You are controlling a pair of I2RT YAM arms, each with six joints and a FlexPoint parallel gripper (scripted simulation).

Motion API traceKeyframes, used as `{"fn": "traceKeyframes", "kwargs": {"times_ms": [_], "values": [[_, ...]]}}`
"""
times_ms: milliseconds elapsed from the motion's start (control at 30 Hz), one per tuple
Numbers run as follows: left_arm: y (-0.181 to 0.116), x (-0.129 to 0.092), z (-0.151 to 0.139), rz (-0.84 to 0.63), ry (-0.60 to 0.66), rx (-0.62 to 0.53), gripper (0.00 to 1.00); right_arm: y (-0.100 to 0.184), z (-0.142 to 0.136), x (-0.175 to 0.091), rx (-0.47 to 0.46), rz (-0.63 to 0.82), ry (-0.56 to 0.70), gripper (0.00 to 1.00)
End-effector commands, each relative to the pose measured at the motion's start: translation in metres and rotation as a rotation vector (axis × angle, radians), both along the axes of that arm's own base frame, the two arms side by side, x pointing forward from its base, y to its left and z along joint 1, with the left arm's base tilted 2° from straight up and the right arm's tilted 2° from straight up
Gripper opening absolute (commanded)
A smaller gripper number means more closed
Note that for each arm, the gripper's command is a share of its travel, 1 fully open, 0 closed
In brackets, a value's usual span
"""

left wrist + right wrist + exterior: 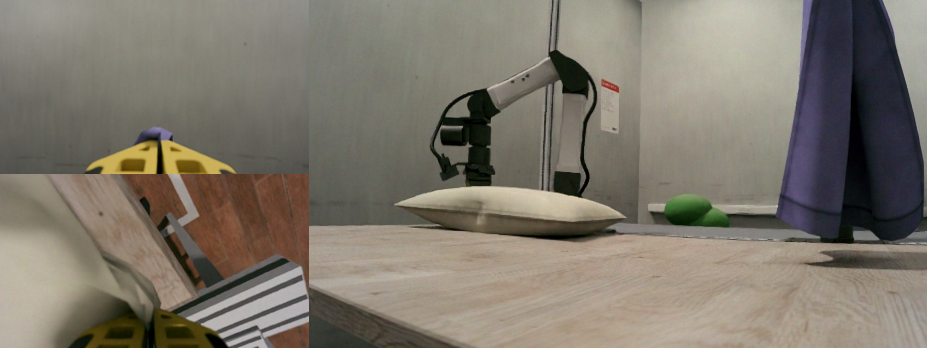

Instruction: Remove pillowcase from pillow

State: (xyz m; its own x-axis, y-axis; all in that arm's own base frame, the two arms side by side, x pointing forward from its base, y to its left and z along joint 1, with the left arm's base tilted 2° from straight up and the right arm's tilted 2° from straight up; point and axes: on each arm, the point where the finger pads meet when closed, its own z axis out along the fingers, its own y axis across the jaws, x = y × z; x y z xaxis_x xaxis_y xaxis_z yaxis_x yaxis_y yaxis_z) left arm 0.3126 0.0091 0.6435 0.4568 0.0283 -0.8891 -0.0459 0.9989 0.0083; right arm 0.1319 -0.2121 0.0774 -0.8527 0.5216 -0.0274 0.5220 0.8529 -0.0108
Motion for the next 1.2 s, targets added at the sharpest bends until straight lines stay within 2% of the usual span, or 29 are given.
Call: {"fn": "traceKeyframes", "kwargs": {"times_ms": [0, 67, 667, 1167], "values": [[-0.003, -0.012, 0.011, -0.017, -0.047, -0.005, 0.0, -0.014, 0.008, 0.004, -0.041, -0.004, -0.025, 0.0], [-0.003, -0.012, 0.011, -0.017, -0.047, -0.005, 0.0, -0.002, -0.009, -0.002, 0.006, -0.003, 0.001, 0.0], [-0.003, -0.012, 0.011, -0.017, -0.047, -0.005, 0.0, 0.001, -0.034, 0.001, 0.009, -0.004, -0.003, 0.0], [-0.003, -0.012, 0.011, -0.017, -0.047, -0.005, 0.0, 0.0, -0.034, 0.0, 0.01, -0.013, -0.004, 0.05]]}}
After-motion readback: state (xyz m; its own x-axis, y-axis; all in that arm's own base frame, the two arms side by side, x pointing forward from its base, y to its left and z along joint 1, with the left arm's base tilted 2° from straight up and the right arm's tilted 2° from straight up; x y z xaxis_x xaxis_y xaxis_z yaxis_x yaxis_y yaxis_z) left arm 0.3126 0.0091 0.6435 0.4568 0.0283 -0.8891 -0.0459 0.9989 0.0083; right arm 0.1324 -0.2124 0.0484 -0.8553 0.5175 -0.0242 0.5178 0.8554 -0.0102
